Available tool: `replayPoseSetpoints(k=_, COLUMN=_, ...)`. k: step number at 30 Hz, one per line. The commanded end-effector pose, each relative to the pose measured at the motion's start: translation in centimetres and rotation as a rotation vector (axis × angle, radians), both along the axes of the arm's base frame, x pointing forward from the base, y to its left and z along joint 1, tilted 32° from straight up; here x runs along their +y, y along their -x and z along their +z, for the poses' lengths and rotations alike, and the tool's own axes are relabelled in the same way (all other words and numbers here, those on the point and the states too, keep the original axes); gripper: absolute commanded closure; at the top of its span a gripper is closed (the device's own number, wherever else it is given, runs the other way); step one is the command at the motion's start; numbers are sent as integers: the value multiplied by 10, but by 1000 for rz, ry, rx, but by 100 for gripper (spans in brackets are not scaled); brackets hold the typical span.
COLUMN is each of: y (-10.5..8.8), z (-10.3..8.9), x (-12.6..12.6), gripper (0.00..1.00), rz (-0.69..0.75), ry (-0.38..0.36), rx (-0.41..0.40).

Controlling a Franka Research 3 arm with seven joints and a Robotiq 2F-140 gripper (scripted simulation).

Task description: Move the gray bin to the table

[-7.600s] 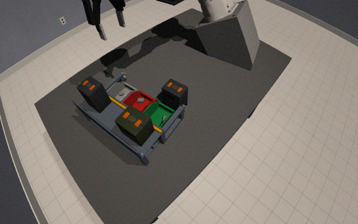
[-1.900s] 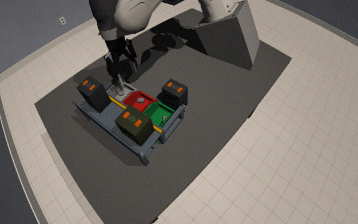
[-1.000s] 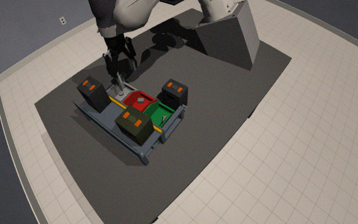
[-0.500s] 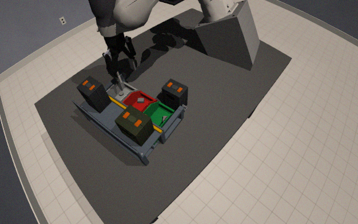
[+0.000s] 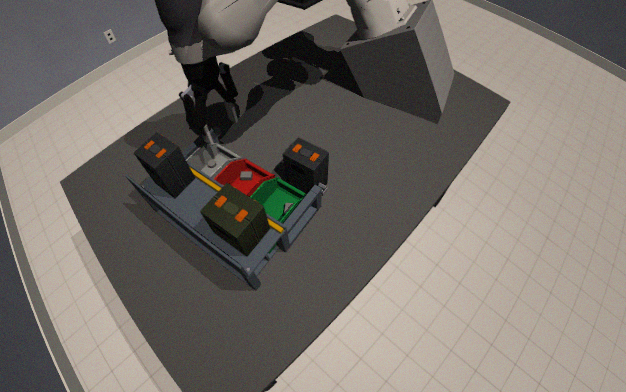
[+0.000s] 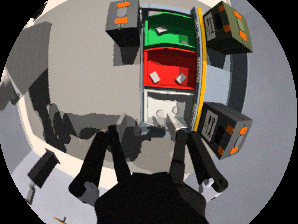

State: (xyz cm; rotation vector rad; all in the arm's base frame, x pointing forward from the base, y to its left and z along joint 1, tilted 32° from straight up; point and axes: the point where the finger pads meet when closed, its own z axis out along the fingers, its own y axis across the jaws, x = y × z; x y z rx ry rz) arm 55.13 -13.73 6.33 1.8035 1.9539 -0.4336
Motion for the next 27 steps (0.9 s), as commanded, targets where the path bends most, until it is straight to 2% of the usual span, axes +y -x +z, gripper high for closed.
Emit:
replayPoseSetpoints(k=1, y=1, z=1, x=0, gripper=43, rz=0, ry=1, rx=3)
replayPoseSetpoints(k=7, y=1, z=1, x=0, gripper=43, rz=0, ry=1, rx=3)
replayPoseSetpoints(k=12, y=1, z=2, x=1, gripper=43, rz=220, ry=28, rx=135)
replayPoseSetpoints(k=24, y=1, z=2, x=1, gripper=43, rz=220, ry=28, rx=135)
replayPoseSetpoints(k=25, y=0, z=2, x=2, gripper=43, rz=189, ry=22, rx=118)
replayPoseSetpoints(k=27, y=1, z=2, x=1, gripper=43, rz=222, ry=27, rx=137)
